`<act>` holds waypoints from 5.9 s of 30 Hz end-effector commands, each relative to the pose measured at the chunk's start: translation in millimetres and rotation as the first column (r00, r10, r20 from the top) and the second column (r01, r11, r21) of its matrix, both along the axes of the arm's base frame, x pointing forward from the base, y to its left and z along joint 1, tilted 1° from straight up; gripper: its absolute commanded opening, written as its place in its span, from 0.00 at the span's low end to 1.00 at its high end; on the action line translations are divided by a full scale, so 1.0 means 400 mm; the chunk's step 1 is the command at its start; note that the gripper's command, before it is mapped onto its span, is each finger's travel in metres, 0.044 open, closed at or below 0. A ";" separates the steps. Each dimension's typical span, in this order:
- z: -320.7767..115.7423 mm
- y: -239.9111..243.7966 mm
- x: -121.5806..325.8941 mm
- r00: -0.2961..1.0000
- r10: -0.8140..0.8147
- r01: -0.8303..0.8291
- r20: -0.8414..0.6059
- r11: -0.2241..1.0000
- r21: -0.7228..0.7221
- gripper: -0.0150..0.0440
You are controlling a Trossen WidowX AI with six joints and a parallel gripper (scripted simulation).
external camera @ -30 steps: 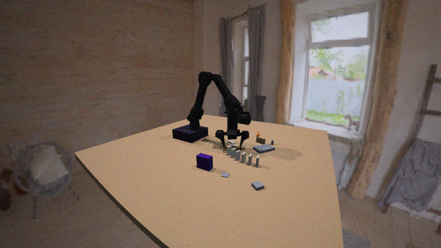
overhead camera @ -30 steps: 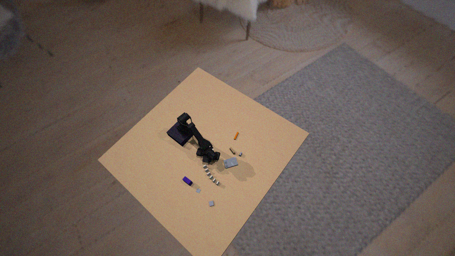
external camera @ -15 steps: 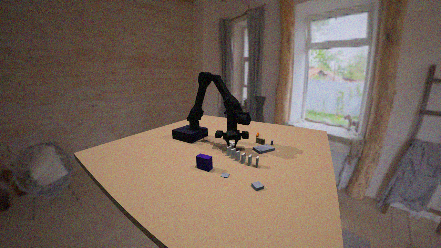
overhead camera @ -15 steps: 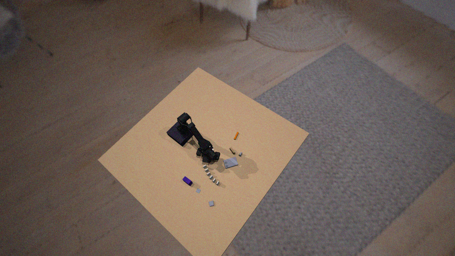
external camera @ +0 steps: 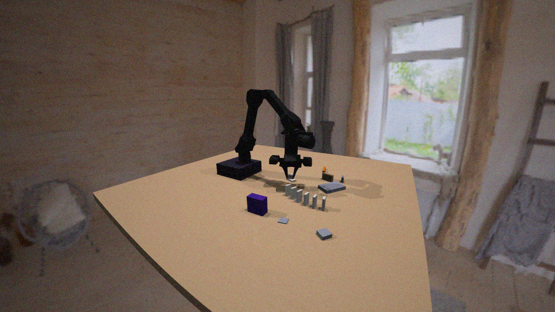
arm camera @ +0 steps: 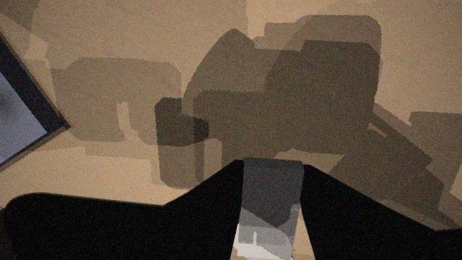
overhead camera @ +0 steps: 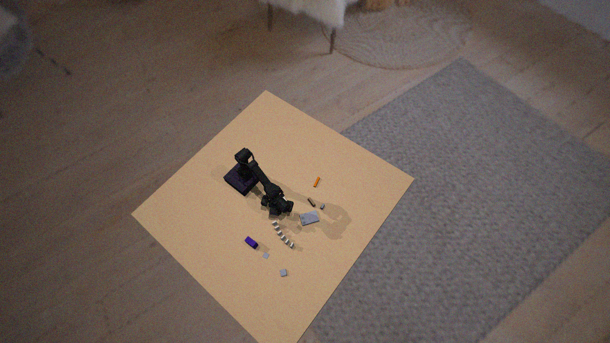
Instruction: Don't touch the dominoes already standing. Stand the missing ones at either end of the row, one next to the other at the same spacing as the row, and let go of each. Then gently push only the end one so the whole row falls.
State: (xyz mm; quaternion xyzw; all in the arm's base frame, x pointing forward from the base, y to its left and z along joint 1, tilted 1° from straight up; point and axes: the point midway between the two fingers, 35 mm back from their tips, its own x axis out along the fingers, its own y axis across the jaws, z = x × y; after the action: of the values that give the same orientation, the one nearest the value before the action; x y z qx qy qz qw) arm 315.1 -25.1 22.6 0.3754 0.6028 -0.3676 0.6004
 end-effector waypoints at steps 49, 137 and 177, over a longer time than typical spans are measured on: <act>0.288 -0.431 -0.255 0.288 0.958 -0.957 0.001 0.288 -0.036 0.44; 0.050 -0.460 -0.329 -0.113 0.891 -0.139 0.440 0.424 -0.895 0.44; -0.081 -0.444 -0.321 -0.113 0.889 -0.140 0.444 0.428 -0.893 1.00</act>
State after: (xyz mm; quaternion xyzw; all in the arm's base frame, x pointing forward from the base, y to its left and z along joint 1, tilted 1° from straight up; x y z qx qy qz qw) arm 186.5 -202.9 -10.0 -0.0073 0.0438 0.0861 0.9953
